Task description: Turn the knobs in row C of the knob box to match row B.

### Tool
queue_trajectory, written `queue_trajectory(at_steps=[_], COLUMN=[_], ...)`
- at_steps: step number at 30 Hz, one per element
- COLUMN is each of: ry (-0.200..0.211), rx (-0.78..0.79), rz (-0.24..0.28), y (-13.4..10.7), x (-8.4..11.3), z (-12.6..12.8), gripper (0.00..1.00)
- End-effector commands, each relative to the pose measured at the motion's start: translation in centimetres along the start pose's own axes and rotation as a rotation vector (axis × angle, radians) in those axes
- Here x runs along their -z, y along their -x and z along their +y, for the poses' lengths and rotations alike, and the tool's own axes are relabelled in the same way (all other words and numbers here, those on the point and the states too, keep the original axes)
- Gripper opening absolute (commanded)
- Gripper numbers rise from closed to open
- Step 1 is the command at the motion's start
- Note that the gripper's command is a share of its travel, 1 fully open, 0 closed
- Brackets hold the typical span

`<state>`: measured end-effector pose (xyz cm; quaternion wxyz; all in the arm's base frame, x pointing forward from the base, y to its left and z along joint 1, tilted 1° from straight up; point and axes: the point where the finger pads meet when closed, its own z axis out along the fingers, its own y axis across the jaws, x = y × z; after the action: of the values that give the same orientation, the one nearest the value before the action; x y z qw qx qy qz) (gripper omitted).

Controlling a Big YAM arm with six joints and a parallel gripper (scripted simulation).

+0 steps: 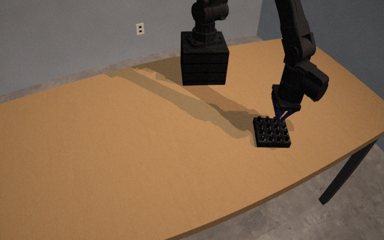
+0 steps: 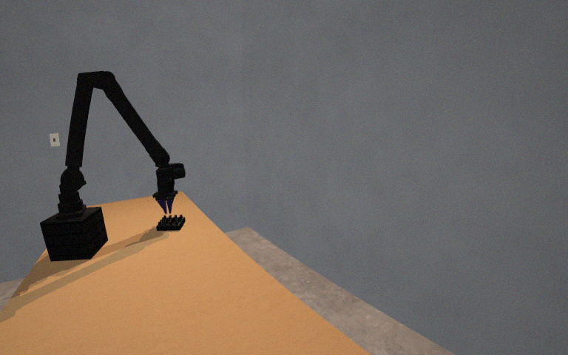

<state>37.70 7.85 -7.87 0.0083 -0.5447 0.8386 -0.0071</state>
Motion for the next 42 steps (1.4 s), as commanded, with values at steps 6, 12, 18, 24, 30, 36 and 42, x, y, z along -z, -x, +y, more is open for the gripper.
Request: queue_trajectory(at_steps=[6, 12, 18, 24, 30, 36, 42], ry=[-0.003, -0.001, -0.005, -0.005, -0.005, -0.005, -0.005], rx=[0.010, 0.010, 0.009, 0.009, 0.009, 0.009, 0.009], rz=[-0.008, -0.006, -0.009, -0.009, -0.009, -0.009, -0.009], y=[0.25, 0.13, 0.36, 0.37, 0.37, 0.37, 0.37], x=[-1.00, -1.30, -1.17, -1.18, -1.18, -1.18, -1.18], z=[-0.33, -0.20, -0.53, -0.54, -0.54, -0.54, -0.54], gripper=[0.18, 0.18, 0.18, 0.18, 0.18, 0.18, 0.18])
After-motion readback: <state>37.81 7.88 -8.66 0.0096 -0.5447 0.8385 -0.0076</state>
